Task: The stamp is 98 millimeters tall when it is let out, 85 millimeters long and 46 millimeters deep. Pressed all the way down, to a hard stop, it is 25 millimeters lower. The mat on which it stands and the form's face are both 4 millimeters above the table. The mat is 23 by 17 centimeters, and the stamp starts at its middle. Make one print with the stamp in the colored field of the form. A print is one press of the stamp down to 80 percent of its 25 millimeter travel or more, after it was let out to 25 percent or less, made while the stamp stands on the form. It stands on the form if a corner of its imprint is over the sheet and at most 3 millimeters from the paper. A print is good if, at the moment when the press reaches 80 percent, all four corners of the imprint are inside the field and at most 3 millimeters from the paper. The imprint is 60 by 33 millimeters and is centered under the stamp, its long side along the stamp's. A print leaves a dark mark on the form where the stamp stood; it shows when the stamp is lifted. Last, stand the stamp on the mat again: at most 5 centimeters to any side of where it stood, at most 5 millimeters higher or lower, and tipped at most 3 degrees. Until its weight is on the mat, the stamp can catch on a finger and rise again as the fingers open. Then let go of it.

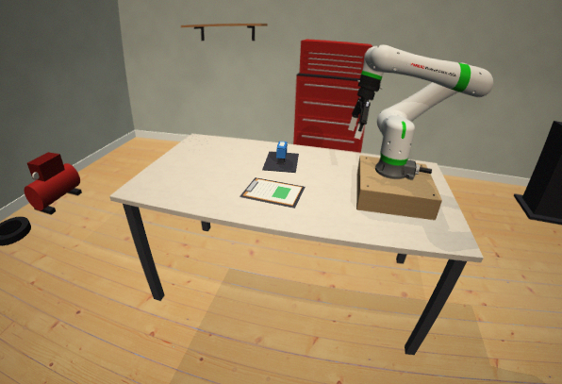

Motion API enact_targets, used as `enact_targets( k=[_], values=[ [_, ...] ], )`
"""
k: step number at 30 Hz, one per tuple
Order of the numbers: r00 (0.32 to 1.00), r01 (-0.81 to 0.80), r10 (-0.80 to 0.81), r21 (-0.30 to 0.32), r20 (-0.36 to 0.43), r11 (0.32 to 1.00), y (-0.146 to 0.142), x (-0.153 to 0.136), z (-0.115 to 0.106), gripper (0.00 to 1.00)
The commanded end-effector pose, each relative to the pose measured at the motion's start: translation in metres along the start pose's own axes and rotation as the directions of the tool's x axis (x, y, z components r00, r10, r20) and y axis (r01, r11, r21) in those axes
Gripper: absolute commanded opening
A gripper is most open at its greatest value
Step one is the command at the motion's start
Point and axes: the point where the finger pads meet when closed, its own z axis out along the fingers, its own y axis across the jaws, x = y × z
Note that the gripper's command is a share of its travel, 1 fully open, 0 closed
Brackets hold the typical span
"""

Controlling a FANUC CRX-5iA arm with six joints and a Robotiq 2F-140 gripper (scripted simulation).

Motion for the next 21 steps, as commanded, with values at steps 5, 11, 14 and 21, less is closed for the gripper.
enact_targets(
  k=[5, 11, 14, 21],
  values=[
    [0.985, 0.168, -0.168, -0.013, 0.024, 0.986, 0.010, 0.036, -0.014, 1.00],
    [0.940, 0.339, -0.338, -0.016, 0.053, 0.941, 0.022, 0.076, -0.020, 1.00],
    [0.913, 0.405, -0.403, -0.014, 0.065, 0.914, 0.028, 0.092, -0.021, 1.00],
    [0.839, 0.539, -0.537, -0.004, 0.091, 0.842, 0.042, 0.129, -0.018, 1.00]
  ],
)
